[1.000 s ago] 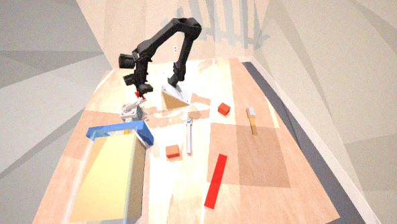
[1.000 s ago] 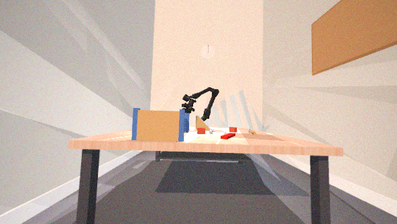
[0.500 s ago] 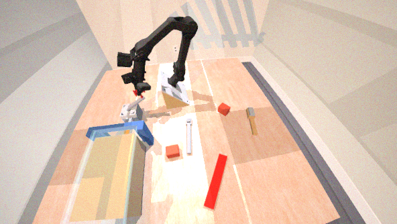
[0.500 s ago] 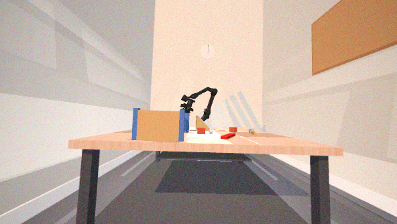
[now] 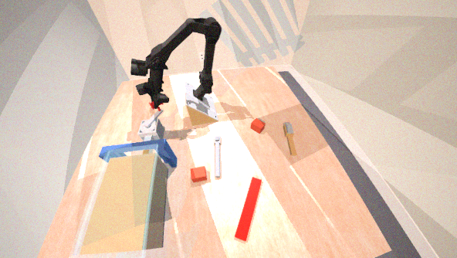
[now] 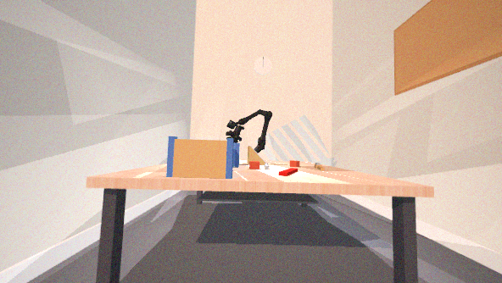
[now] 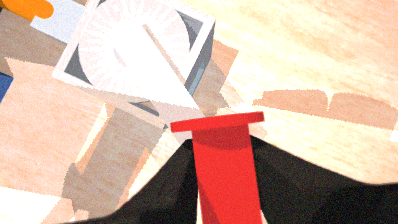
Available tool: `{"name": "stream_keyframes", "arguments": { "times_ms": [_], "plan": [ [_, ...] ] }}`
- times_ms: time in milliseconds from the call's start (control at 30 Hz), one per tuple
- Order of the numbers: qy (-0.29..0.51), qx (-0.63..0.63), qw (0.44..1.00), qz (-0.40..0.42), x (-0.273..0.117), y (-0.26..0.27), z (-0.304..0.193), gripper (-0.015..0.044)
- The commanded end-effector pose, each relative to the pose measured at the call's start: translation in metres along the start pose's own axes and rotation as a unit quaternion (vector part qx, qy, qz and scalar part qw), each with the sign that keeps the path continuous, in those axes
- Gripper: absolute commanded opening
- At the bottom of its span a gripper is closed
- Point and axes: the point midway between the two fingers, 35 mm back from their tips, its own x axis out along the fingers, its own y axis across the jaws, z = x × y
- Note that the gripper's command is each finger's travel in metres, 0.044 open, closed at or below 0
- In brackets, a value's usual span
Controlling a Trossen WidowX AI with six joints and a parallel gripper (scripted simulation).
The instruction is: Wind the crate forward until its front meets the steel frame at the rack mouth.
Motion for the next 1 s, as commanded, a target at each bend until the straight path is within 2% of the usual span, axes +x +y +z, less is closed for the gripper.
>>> {"name": "stream_keyframes", "arguments": {
  "times_ms": [0,967],
  "plan": [
    [-0.003,-0.005,1.000,-0.012,0.004,-0.011,0.006,0.0000],
    [-0.004,-0.005,1.000,-0.013,0.017,-0.039,0.038,0.0000]
  ]
}}
